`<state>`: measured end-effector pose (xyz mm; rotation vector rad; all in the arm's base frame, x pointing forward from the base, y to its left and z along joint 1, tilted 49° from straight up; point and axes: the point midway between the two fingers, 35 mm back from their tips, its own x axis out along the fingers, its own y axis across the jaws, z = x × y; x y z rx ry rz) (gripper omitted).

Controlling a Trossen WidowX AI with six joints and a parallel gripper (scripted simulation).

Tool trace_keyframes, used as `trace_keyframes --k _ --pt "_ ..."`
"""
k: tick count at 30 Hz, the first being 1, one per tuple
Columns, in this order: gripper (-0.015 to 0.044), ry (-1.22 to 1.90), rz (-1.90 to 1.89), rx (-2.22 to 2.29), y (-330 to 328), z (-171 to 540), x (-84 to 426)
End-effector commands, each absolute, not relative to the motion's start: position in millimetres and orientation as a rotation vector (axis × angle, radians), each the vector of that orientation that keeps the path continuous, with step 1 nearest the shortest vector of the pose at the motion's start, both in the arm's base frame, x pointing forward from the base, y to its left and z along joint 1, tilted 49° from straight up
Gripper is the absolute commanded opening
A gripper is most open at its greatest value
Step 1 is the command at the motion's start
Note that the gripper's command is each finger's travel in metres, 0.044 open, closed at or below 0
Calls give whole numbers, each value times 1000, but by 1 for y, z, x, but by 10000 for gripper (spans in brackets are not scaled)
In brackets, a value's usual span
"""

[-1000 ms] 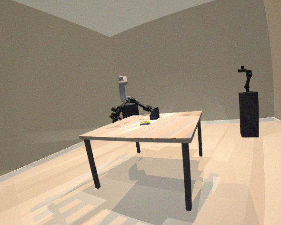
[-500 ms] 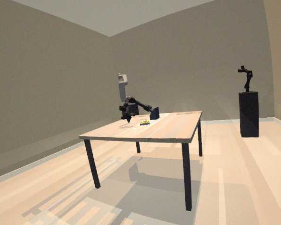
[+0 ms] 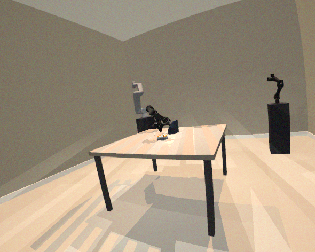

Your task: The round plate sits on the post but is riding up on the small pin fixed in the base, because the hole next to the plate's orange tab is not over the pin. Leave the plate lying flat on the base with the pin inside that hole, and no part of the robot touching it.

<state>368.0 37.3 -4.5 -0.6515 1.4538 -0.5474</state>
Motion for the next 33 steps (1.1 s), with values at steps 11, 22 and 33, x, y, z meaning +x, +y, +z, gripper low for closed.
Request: trace_keyframes --k 11,22,33 --pt "0 1450 -615 -697 25 -25 356" --pt "0 1450 -616 -698 11 -42 353" --pt "0 1450 -616 -698 19 -52 340"
